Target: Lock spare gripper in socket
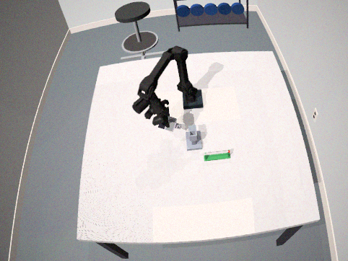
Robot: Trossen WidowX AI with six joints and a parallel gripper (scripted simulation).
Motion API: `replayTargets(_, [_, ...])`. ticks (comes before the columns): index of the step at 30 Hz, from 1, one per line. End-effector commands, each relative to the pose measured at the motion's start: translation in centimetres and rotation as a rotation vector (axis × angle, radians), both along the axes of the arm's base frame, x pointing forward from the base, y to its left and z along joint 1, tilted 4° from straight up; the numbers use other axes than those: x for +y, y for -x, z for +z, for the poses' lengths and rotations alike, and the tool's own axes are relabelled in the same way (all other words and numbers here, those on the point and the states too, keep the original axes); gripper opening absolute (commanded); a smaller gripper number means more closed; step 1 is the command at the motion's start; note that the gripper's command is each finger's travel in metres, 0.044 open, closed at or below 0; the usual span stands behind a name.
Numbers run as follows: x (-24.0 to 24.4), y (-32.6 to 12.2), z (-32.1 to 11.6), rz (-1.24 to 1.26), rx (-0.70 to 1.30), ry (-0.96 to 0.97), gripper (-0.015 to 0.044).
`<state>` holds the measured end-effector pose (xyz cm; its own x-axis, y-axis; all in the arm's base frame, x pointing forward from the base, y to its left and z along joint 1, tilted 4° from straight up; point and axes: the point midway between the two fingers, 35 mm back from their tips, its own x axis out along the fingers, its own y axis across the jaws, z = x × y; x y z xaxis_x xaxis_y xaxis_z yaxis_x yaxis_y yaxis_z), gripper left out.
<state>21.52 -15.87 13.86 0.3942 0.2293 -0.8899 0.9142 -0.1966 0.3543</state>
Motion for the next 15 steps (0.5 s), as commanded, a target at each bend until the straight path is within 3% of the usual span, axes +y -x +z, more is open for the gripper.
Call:
replayTargets(1, [0.7,-0.4,0.1,0.085,-0.018,0.072,0.0000])
replayTargets(15, [3.3,-1.8,0.6,0.392,-0.081,0.342,0.0000])
